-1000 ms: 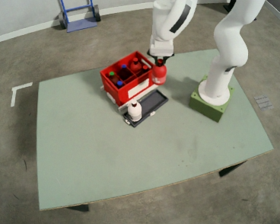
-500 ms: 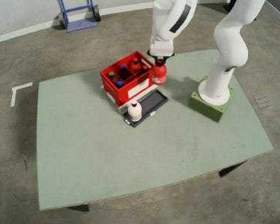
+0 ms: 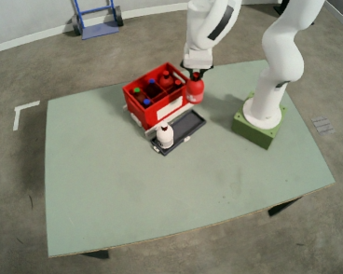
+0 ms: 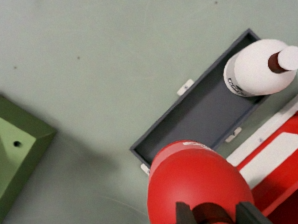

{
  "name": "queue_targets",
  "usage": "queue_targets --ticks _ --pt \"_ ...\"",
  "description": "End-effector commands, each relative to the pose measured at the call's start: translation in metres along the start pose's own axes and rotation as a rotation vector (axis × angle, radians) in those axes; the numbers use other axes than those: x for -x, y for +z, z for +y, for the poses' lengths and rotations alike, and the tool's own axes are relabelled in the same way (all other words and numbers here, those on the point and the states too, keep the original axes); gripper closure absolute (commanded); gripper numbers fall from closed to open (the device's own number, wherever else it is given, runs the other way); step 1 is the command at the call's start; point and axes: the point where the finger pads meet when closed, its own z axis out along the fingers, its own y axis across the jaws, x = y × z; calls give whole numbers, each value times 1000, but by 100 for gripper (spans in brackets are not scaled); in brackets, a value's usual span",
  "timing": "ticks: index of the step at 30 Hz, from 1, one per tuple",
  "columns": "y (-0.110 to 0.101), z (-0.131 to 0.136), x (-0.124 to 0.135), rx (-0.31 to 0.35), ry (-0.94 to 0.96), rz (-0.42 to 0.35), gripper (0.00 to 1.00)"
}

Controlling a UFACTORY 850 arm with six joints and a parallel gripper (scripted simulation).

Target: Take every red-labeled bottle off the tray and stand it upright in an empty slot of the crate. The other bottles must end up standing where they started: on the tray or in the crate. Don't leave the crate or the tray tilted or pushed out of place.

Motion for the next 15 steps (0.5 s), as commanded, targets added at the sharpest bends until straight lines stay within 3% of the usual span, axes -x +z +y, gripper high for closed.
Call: queue_targets --ticks 1,15 --pt "-1 1 0 2 0 0 100" --pt "-1 6 2 2 0 0 100"
